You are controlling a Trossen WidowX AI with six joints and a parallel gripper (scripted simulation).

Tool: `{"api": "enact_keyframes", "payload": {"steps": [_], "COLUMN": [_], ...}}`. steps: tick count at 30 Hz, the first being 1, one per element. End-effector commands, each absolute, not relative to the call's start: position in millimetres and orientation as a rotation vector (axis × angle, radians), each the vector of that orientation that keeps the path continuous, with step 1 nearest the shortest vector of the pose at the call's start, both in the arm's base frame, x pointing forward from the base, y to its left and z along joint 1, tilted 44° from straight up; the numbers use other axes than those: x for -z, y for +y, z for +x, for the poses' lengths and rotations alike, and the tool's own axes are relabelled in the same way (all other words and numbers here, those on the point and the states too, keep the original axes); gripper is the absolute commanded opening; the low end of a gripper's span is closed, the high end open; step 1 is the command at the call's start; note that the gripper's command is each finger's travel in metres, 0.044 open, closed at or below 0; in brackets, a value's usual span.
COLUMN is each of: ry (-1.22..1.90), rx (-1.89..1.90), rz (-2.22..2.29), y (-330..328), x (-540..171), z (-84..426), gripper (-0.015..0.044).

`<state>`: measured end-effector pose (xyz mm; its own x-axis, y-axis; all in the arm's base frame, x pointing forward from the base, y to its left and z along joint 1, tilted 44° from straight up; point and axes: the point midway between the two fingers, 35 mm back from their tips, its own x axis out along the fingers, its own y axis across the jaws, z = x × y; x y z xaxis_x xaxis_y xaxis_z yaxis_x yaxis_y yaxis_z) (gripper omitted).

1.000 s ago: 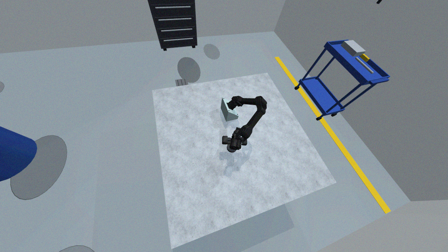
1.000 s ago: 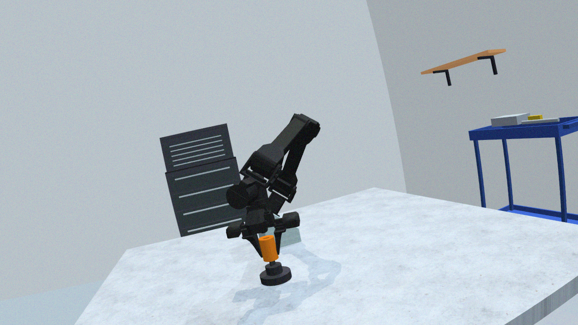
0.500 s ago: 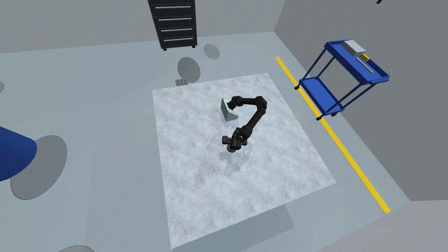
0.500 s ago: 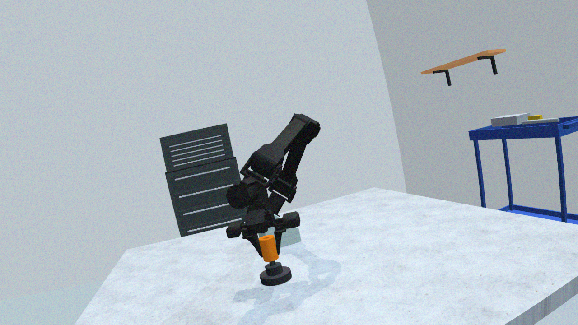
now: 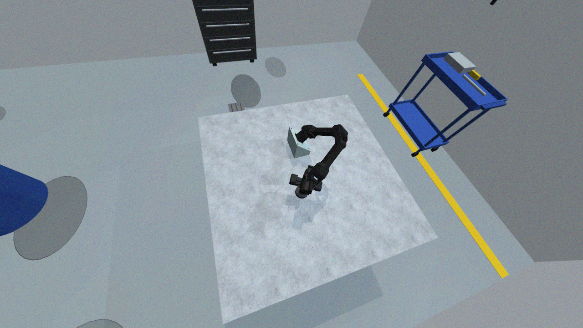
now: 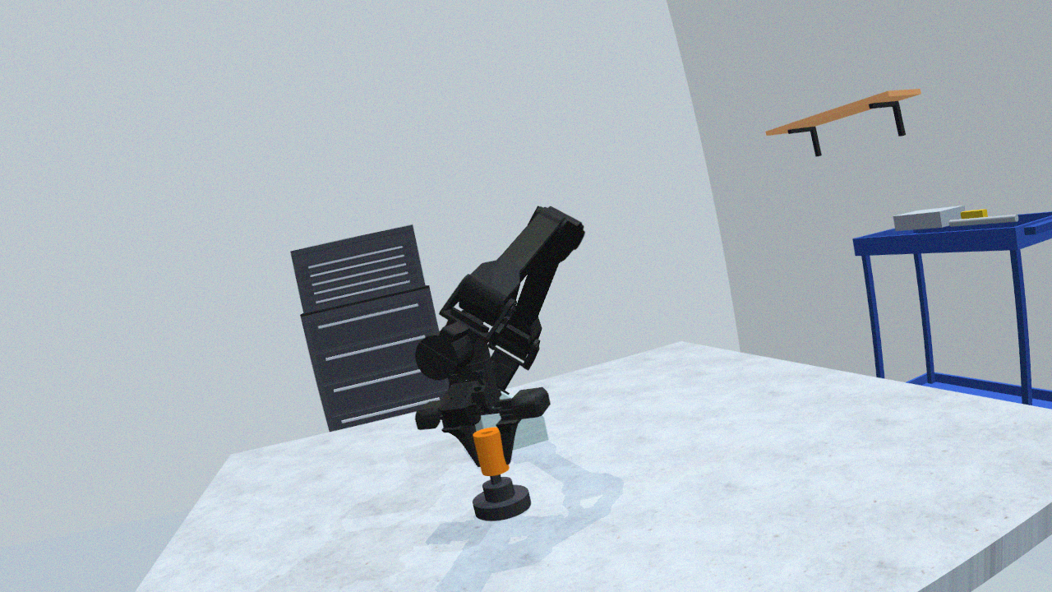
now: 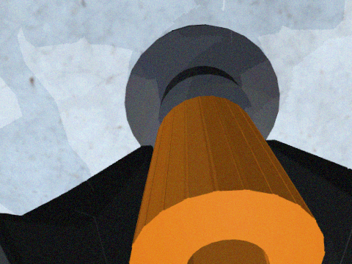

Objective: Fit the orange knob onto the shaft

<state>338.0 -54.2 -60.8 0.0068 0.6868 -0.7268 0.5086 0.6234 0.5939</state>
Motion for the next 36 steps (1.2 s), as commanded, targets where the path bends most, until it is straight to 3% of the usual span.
{"api": "enact_keyframes", "payload": {"steps": [1,36], "ry": [1.639,1.683], "rx": [-0.179,-0.006], "rz": [1.013,1.17], "y": [-53.4,-58.8], "x": [60.2,65.2], "z": [339.6,342.7], "gripper": [0.0,0.0]}}
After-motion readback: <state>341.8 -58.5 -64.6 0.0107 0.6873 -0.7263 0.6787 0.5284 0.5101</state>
